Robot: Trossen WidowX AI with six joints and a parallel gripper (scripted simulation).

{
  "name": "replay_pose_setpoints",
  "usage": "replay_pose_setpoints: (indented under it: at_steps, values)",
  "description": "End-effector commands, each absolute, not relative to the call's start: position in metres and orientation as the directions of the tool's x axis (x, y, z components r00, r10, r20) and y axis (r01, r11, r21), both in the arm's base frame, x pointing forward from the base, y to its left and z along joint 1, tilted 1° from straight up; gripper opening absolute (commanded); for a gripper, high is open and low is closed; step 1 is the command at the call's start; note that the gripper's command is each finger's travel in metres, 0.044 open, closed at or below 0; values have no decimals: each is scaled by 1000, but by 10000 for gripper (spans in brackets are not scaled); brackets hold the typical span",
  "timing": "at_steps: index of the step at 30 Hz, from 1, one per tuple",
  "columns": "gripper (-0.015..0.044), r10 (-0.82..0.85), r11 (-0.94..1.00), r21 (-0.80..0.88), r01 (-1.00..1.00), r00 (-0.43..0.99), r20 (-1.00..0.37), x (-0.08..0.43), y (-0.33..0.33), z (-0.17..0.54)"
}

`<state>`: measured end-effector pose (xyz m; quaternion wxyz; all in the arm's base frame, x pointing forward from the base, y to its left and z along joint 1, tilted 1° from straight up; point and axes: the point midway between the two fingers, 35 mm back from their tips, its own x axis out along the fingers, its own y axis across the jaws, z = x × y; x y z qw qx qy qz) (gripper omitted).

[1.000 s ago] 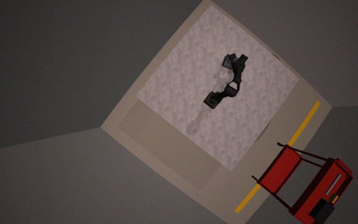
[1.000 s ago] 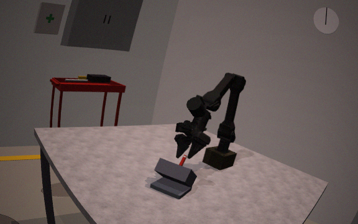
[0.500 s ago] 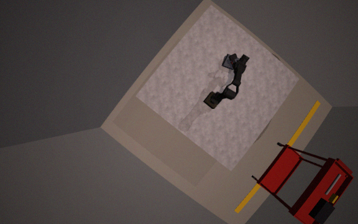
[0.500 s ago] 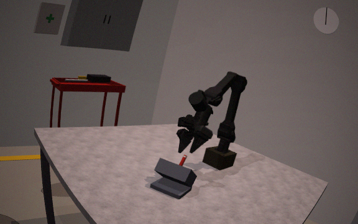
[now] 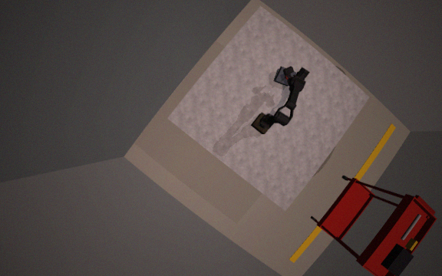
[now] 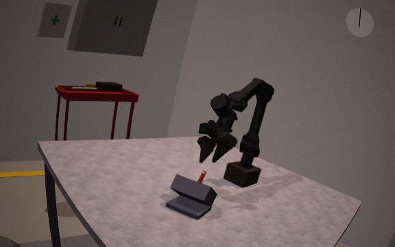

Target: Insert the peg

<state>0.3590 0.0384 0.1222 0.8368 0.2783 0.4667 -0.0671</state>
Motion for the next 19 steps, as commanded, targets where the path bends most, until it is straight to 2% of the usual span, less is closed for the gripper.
replay_pose_setpoints:
  at_steps: [1,19]
  values:
    - [440,151,837,406,366,559,-815,355,38,129]
    - [440,150,837,405,368,558,-817,340,33,149]
